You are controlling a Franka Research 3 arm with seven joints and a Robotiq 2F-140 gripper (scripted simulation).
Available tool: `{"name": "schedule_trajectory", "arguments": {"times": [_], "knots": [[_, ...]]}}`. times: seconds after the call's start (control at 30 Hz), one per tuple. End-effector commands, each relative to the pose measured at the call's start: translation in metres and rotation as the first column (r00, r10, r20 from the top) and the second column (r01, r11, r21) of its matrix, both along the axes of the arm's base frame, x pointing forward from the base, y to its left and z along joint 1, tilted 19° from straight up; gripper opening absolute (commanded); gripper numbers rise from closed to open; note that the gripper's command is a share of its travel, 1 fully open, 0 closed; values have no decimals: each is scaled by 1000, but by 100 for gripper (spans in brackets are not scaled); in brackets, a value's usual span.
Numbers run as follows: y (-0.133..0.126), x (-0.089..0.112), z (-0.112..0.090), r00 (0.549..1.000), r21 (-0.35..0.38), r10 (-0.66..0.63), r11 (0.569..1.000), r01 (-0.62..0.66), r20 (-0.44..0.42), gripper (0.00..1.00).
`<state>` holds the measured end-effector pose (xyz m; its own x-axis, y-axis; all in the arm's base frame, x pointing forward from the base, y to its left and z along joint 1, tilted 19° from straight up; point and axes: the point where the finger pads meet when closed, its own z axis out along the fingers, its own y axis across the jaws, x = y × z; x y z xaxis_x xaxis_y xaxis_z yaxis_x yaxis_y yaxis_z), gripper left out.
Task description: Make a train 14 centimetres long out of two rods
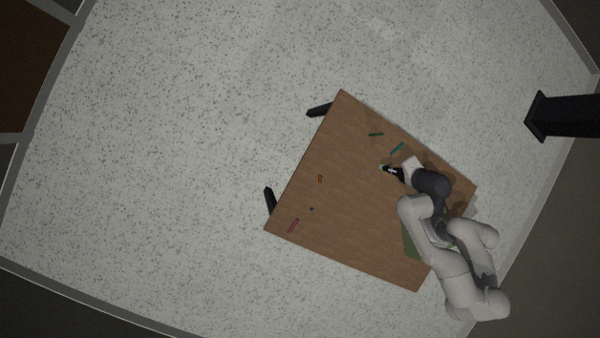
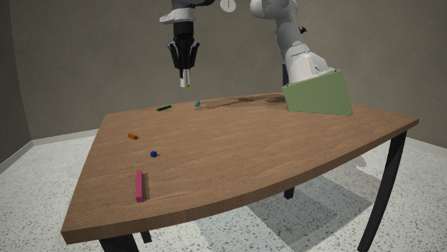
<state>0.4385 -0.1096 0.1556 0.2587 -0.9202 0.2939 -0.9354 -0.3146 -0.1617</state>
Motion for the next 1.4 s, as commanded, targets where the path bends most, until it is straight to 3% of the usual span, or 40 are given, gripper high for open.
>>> {"name": "schedule_trajectory", "arguments": {"times": [0.0, 0.4, 0.9, 1.37], "knots": [[2, -1, -2, 999, 14, -35, 999, 35, 5, 12], [-2, 2, -14, 999, 14, -35, 999, 35, 5, 12], [-16, 16, -73, 999, 14, -35, 999, 35, 5, 12], [-18, 19, -85, 999, 14, -35, 999, 35, 5, 12]]}}
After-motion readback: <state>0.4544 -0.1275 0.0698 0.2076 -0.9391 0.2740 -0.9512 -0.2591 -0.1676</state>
